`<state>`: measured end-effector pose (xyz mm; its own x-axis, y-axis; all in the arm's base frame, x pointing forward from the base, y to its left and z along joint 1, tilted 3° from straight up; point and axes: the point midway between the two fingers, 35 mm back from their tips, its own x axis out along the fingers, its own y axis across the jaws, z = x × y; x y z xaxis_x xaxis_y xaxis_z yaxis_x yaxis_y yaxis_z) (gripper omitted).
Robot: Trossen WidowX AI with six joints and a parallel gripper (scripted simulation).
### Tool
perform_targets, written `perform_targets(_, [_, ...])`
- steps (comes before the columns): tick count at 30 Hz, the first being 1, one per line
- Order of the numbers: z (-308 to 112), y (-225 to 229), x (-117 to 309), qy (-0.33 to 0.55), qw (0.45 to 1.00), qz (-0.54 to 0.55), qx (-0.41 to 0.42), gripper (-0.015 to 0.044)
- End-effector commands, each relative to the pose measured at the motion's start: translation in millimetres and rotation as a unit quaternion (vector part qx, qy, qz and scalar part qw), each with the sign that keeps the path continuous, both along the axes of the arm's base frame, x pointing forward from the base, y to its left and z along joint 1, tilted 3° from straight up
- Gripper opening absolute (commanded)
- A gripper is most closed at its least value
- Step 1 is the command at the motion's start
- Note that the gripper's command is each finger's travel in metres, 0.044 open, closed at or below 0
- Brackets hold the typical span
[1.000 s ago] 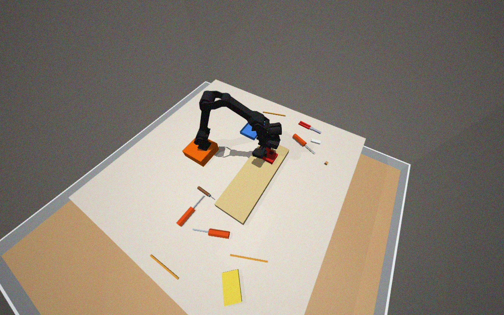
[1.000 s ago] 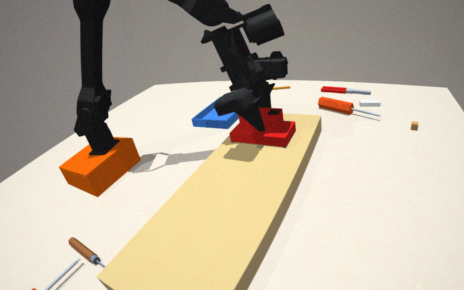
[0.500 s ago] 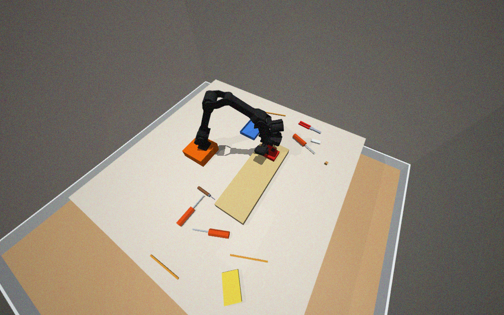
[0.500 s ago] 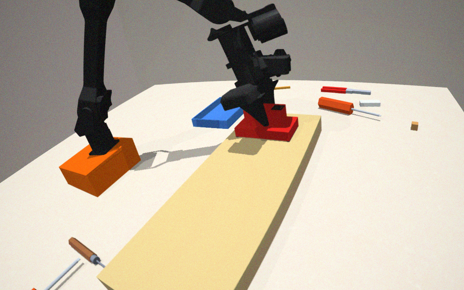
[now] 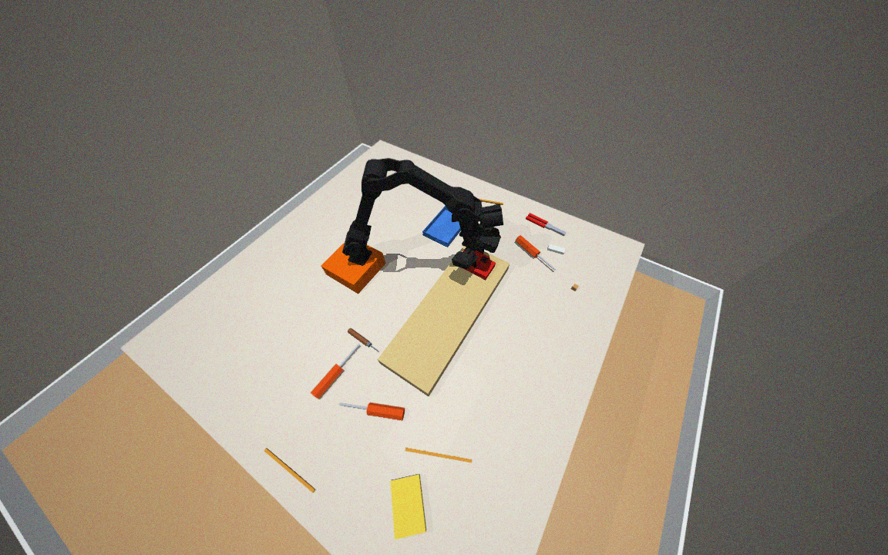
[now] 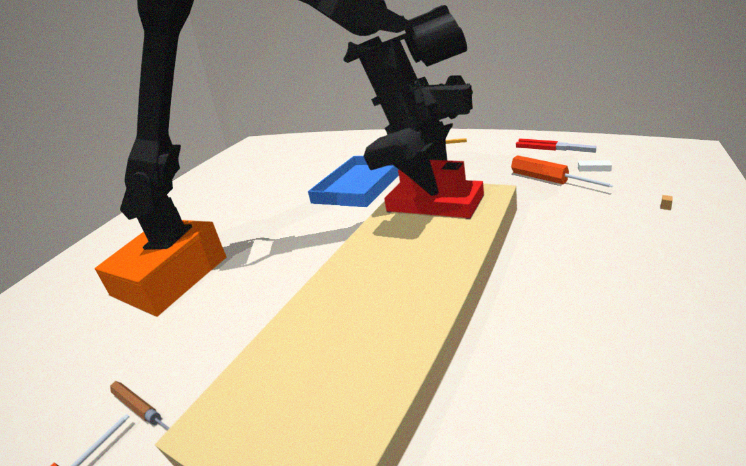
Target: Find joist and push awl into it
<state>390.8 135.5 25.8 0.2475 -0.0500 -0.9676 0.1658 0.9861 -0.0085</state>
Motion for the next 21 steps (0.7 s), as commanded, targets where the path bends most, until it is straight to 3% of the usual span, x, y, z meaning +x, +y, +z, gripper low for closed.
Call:
perform_targets(1, [-0.3,8.8,1.5,0.000,1.000,0.001,0.001,0.0000])
perform_targets(21, [-0.3,3.6,0.6,0.000,1.000,0.001,0.001,0.0000])
